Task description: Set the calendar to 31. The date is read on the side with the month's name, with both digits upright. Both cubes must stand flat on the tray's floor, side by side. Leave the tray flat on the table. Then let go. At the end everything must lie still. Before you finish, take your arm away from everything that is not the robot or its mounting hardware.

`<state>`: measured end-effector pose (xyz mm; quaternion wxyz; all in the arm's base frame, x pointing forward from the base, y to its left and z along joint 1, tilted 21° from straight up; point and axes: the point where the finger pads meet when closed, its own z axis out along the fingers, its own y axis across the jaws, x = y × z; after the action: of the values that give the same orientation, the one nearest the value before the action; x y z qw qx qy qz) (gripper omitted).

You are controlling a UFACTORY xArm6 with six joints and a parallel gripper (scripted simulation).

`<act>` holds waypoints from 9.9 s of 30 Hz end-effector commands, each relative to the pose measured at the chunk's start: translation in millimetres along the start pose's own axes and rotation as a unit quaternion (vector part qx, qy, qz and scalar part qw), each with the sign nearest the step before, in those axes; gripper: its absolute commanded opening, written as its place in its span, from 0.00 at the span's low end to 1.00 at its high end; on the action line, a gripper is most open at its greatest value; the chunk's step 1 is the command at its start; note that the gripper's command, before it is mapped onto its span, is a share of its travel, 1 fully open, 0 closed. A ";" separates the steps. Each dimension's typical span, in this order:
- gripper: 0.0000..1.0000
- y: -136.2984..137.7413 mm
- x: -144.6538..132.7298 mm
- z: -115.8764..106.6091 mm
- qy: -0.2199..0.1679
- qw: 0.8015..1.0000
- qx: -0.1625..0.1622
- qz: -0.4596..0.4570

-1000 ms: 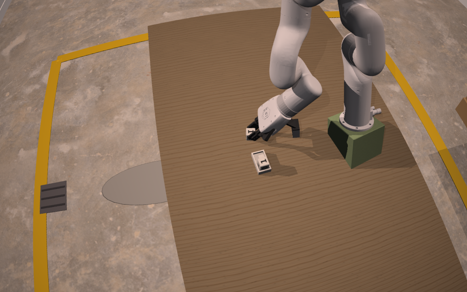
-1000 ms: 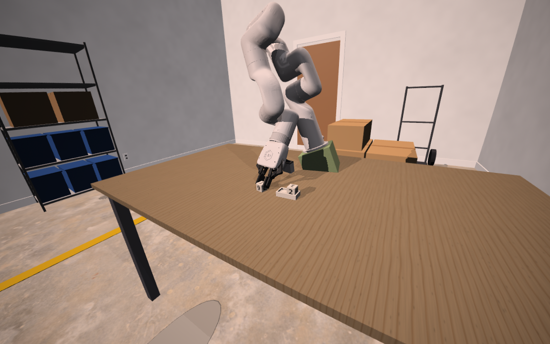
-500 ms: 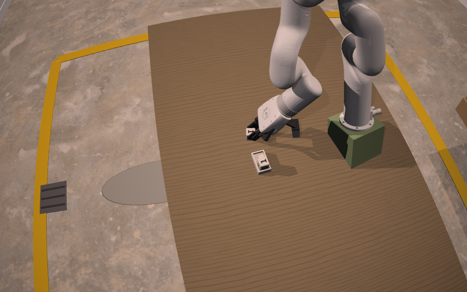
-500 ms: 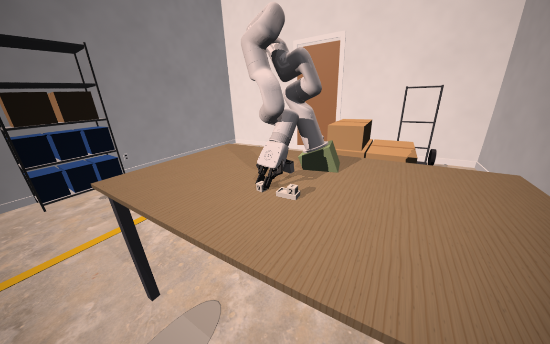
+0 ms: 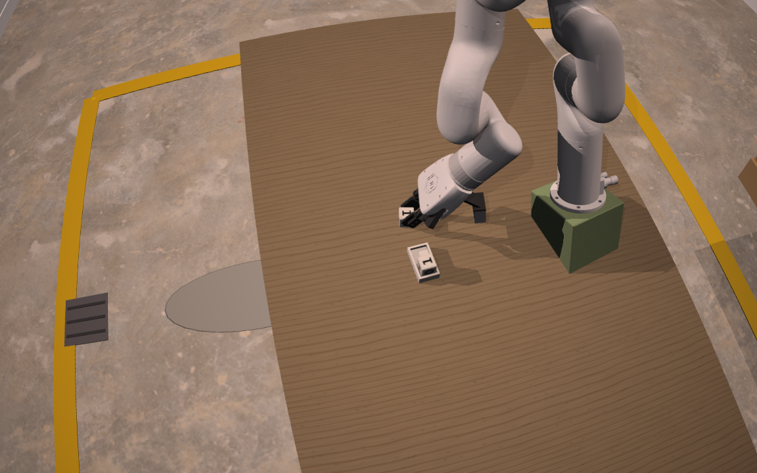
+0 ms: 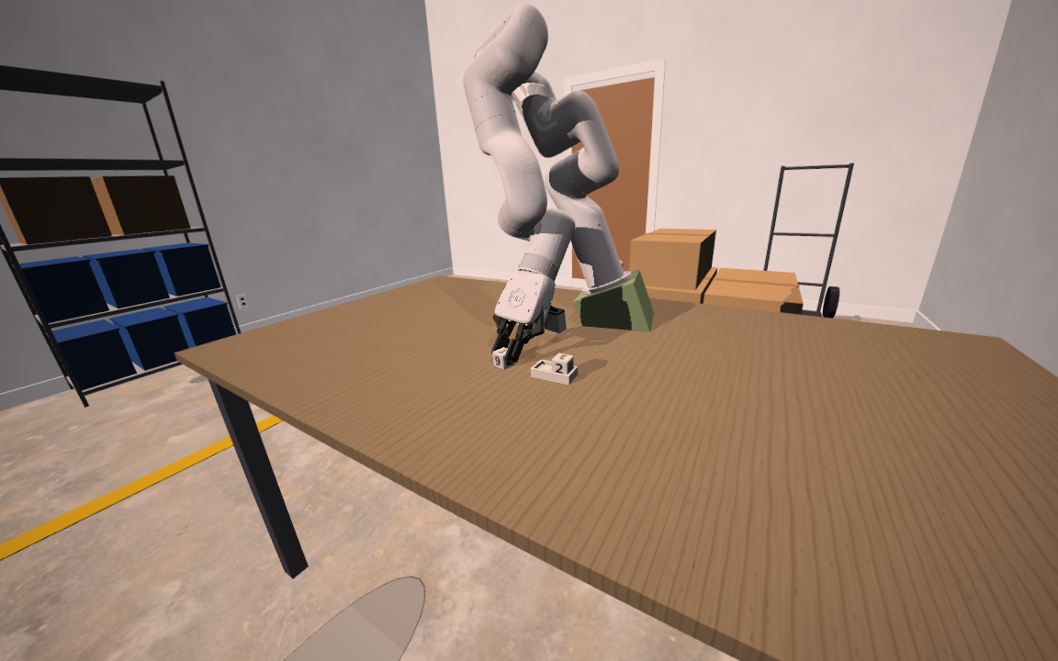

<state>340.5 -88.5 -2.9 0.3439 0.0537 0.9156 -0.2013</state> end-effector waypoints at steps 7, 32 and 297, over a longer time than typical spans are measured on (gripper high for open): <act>0.27 0.1 -10.1 -12.9 -0.001 1.000 0.000 0.000; 0.27 0.1 -40.9 -57.1 -0.001 1.000 0.000 0.000; 0.27 0.2 -25.9 16.9 0.706 0.708 0.000 0.000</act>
<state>369.2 -94.3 1.4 -0.4049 0.1802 0.8903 -0.1042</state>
